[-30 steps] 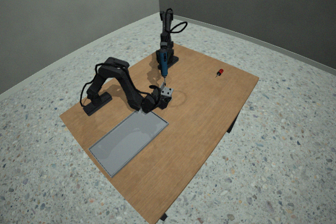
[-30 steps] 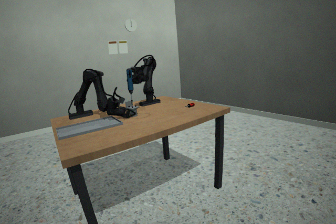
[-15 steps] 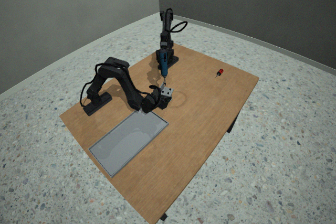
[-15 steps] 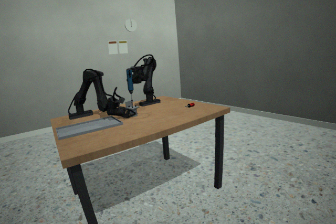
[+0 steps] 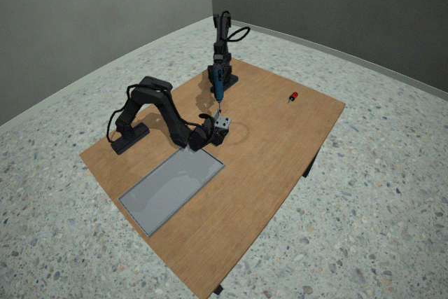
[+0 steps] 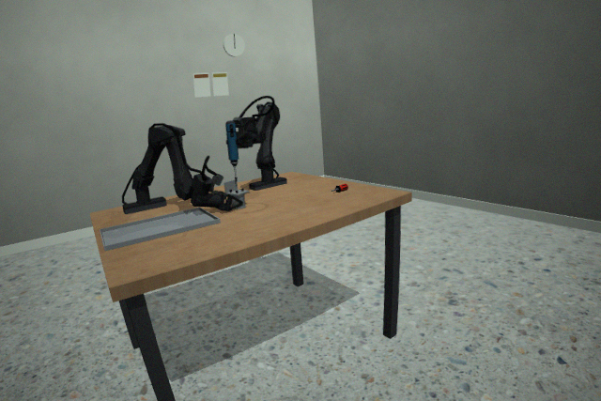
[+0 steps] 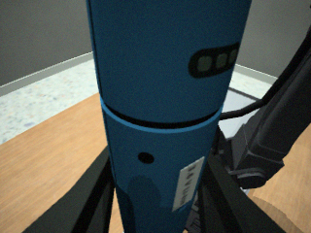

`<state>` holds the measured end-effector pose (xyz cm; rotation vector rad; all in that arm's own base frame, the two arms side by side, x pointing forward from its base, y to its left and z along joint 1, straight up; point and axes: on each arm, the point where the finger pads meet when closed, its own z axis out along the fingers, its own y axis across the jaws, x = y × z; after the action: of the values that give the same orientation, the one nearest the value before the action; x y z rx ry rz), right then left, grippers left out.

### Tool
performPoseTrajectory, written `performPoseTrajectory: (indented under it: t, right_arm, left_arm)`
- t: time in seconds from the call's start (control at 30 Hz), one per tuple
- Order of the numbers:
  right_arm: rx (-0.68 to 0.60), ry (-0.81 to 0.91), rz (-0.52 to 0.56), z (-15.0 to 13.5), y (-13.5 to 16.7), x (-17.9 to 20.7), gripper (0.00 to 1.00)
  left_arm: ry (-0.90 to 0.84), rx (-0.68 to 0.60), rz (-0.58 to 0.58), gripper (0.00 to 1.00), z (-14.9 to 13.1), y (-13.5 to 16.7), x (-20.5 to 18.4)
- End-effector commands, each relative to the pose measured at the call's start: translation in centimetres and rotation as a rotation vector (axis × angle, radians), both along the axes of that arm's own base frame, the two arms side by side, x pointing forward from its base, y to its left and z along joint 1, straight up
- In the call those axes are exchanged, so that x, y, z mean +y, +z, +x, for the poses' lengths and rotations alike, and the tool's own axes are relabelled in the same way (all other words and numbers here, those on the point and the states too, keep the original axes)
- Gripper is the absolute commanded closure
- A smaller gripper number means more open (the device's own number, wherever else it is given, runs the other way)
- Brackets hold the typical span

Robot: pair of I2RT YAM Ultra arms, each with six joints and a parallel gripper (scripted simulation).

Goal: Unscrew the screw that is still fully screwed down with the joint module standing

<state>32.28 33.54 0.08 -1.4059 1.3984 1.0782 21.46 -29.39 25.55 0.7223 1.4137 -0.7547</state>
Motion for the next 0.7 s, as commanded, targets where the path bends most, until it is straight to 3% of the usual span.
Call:
performPoseTrajectory:
  t: [0.0, 0.67]
  right_arm:
    - [-0.021, 0.001, 0.022, 0.36, 1.53, -0.09, 0.41]
    - [-0.021, 0.001, 0.022, 0.36, 1.53, -0.09, 0.41]
  left_arm:
    - [0.004, -0.100, -0.141, 0.58, -0.04, 6.33, 0.56]
    - [0.000, -0.099, -0.141, 0.58, -0.18, 7.17, 0.51]
